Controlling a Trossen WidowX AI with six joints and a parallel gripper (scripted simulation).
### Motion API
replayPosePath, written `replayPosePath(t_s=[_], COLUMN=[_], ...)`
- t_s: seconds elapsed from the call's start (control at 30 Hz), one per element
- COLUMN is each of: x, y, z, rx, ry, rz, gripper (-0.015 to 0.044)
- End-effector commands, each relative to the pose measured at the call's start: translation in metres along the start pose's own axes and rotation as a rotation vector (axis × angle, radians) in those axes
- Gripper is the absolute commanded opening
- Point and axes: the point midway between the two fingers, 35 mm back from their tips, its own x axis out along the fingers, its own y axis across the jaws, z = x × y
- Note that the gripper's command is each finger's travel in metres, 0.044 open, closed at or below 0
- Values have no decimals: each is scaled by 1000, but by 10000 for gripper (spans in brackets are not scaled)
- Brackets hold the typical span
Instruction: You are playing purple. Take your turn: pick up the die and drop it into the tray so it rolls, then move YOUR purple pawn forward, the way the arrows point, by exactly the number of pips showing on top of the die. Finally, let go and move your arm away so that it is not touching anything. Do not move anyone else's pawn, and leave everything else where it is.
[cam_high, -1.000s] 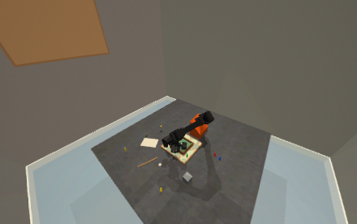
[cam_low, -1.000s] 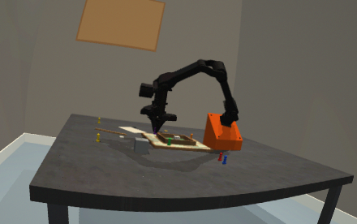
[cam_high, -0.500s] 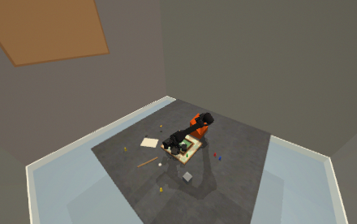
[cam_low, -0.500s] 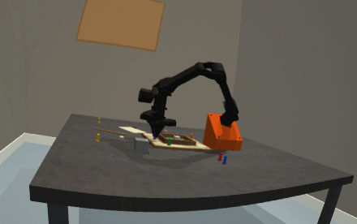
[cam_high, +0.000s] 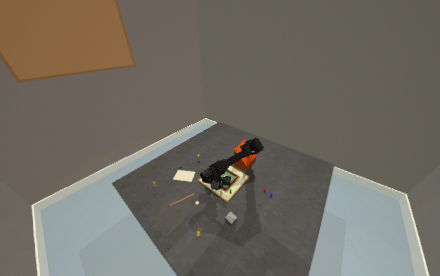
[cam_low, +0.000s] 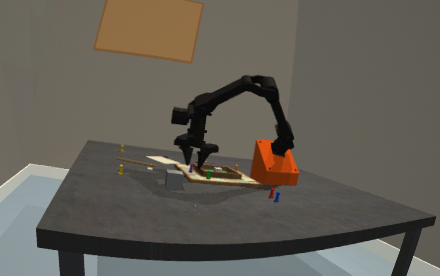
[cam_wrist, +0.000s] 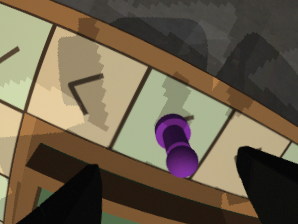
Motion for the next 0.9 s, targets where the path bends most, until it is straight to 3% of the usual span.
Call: replayPosePath(t_s=[0.0,0.07,0.23,0.43,0.6,0.63,0.87], x=[-38,-38,-51,-100,-116,-111,-111], y=[-3,-3,-3,23,64,34,34], z=[2,2,-7,-95,-166,-122,-122], rx=[-4,-4,23,255,449,336,336], ry=[-23,-23,-22,-14,-12,-24,-24], rz=[-18,-18,-23,-43,-29,-46,-46], gripper=[394,440,440,440,440,440,440])
